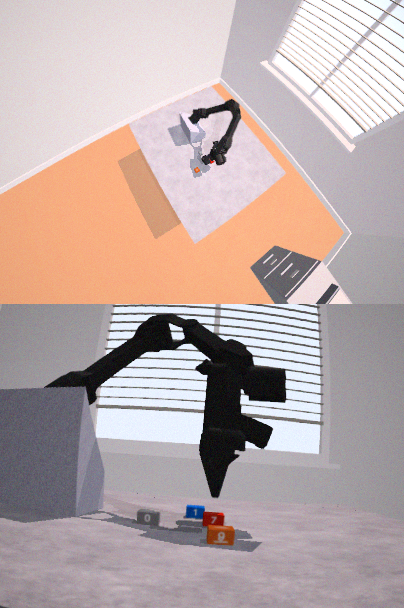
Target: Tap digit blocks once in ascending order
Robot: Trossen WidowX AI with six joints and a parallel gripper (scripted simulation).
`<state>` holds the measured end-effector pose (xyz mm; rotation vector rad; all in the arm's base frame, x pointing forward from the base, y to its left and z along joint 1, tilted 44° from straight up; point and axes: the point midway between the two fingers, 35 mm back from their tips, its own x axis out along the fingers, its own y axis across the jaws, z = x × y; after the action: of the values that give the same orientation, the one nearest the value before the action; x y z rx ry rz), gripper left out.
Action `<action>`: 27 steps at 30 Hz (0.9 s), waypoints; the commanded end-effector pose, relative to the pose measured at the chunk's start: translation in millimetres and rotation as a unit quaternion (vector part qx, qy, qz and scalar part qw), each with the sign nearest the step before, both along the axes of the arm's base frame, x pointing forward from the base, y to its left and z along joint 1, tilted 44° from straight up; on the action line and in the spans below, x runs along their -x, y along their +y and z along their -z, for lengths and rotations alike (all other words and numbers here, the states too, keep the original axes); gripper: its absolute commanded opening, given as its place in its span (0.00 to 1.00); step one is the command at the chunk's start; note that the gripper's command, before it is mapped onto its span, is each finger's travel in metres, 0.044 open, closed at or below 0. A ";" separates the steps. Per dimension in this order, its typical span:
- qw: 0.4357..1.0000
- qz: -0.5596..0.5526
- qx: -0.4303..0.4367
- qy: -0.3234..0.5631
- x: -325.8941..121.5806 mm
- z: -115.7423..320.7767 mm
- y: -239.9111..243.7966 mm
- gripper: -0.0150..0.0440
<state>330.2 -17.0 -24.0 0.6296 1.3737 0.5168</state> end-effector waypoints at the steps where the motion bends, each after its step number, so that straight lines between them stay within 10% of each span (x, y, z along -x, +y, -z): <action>1: 1.000 0.004 -0.001 -0.003 -2.1 4.6 3.8 0.29; 27: 1.000 0.004 -0.001 -0.003 -1.2 0.6 0.1 0.29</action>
<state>331.3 -3.2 -37.8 0.6411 1.3781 0.5197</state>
